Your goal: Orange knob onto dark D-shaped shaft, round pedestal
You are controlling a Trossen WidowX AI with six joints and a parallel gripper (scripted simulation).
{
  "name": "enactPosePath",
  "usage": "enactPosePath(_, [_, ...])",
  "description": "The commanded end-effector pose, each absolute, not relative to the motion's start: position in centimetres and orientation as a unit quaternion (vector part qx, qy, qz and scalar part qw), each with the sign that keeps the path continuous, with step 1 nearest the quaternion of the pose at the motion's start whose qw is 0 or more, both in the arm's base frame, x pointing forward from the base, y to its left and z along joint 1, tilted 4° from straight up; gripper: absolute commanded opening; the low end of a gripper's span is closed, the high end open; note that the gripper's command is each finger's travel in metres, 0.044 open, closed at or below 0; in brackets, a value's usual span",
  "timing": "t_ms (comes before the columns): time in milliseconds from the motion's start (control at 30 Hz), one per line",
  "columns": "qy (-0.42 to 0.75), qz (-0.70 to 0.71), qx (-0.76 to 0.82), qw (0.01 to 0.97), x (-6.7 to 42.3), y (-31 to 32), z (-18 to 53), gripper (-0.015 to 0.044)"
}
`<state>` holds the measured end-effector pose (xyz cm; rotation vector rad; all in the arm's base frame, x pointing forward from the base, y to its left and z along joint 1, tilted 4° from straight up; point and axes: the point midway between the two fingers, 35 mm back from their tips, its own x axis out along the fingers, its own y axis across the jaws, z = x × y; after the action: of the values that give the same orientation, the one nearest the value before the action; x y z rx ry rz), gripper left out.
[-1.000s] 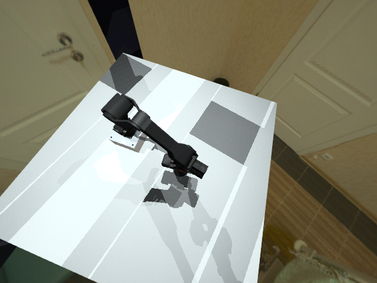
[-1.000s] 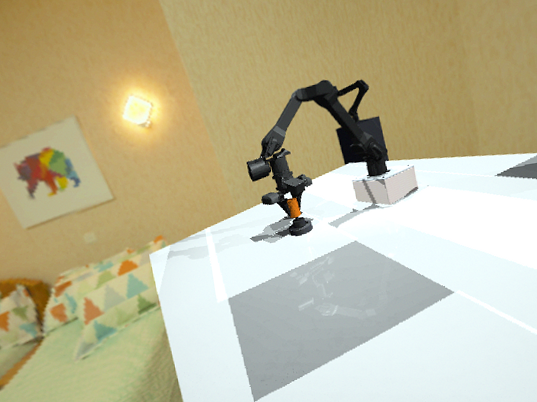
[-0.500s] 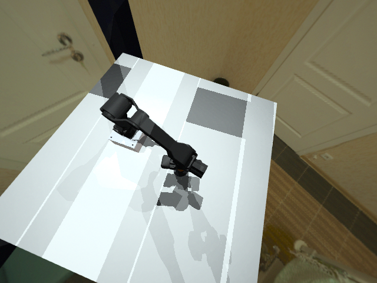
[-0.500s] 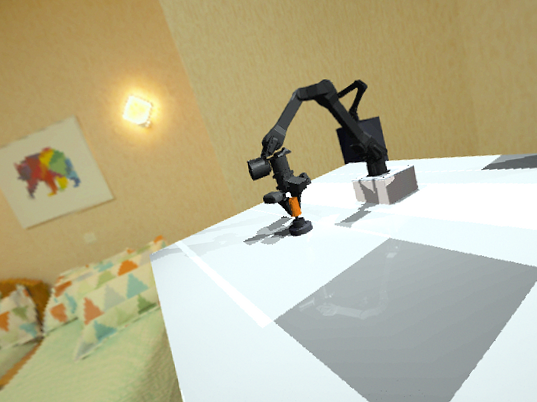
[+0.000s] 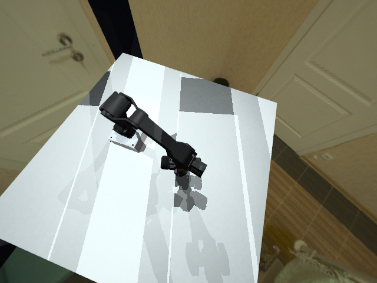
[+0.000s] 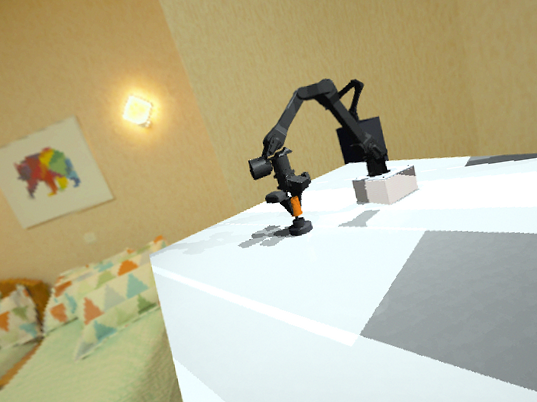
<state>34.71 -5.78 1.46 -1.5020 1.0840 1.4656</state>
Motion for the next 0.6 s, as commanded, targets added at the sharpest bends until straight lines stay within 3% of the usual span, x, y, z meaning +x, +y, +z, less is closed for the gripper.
enactPosePath(0, [0.423,0.573,-0.591,0.379,34.99,-5.86,1.43,0.0000])
enactPosePath(567, [0.423,0.573,-0.591,0.379,35.35,-6.08,1.20,0.0000])
